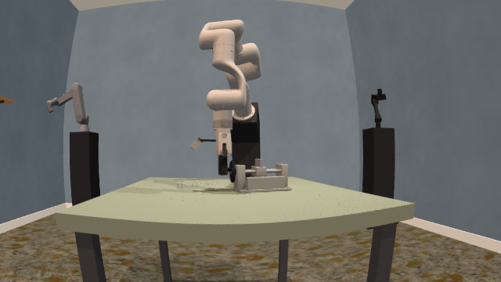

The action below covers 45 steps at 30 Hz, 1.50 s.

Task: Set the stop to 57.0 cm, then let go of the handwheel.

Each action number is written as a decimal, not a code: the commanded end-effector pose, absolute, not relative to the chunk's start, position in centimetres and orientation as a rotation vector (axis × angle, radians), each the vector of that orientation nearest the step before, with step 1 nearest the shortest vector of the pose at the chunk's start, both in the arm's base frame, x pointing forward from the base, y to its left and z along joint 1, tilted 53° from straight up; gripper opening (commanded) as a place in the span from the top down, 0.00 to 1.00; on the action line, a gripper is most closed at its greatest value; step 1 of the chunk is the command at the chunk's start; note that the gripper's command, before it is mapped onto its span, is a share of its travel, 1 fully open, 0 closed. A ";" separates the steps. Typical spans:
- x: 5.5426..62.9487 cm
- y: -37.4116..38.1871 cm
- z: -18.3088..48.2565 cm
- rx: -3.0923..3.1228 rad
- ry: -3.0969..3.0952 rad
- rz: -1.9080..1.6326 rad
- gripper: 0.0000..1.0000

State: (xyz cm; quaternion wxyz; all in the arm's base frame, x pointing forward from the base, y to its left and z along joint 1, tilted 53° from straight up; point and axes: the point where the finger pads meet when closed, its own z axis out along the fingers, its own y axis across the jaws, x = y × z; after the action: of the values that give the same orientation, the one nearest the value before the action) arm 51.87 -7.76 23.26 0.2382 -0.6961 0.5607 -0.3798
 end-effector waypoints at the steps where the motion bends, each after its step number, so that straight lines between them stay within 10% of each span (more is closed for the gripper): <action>1: 52.1 -7.8 23.2 -1.908 1.536 -1.036 0.94; 45: 52.1 -9.2 18.0 -1.908 1.535 -1.037 0.94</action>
State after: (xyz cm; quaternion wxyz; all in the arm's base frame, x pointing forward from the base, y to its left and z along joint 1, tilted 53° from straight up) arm 52.45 -9.07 18.20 0.2361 -0.6977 0.5626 -0.3754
